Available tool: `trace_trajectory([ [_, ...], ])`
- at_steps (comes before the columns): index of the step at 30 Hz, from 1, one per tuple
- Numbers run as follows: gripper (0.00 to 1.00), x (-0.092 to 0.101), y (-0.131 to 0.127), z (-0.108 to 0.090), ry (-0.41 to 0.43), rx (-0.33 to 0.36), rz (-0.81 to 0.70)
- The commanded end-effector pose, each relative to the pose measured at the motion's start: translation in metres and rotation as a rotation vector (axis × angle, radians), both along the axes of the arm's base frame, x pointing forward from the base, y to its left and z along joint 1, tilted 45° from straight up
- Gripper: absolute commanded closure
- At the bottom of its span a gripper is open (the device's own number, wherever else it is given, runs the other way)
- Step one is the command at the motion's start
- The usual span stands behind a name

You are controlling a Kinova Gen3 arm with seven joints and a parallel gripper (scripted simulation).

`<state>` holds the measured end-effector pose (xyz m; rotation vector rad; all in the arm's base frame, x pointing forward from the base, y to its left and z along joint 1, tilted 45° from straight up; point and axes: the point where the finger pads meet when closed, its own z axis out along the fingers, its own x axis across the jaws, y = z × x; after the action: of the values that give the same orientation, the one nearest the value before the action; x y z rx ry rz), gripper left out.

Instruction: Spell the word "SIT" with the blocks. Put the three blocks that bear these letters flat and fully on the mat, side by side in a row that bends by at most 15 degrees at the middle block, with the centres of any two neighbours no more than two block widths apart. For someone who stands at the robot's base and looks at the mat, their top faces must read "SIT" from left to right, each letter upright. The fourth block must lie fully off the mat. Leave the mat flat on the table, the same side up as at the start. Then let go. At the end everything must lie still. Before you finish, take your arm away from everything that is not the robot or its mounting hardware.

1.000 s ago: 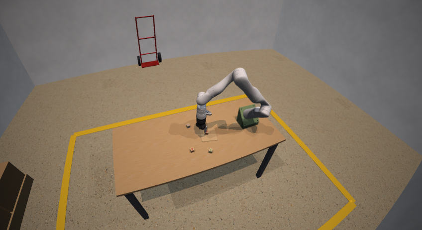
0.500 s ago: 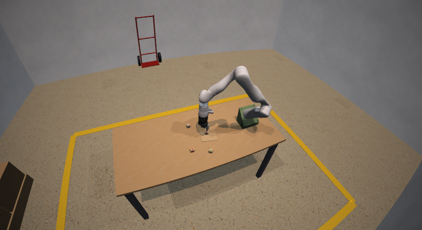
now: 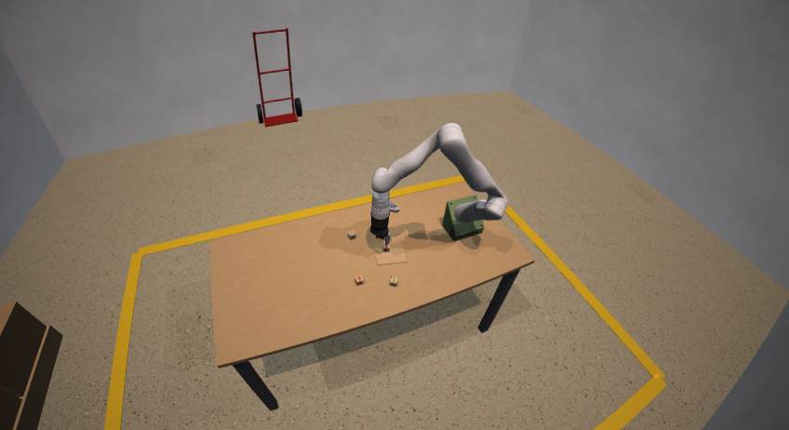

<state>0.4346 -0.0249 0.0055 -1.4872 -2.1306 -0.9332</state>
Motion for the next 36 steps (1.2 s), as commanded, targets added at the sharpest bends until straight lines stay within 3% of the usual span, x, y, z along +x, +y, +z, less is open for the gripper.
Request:
trace_trajectory([
  [1,0.00,0.002,-0.001,0.001,-0.010,-0.002,0.000],
  [26,0.00,0.003,-0.002,0.002,-0.007,0.002,0.004],
  [33,0.00,0.018,-0.008,-0.005,-0.013,0.009,0.012],
  [36,0.00,0.034,-0.021,-0.015,-0.018,0.010,0.013],
])
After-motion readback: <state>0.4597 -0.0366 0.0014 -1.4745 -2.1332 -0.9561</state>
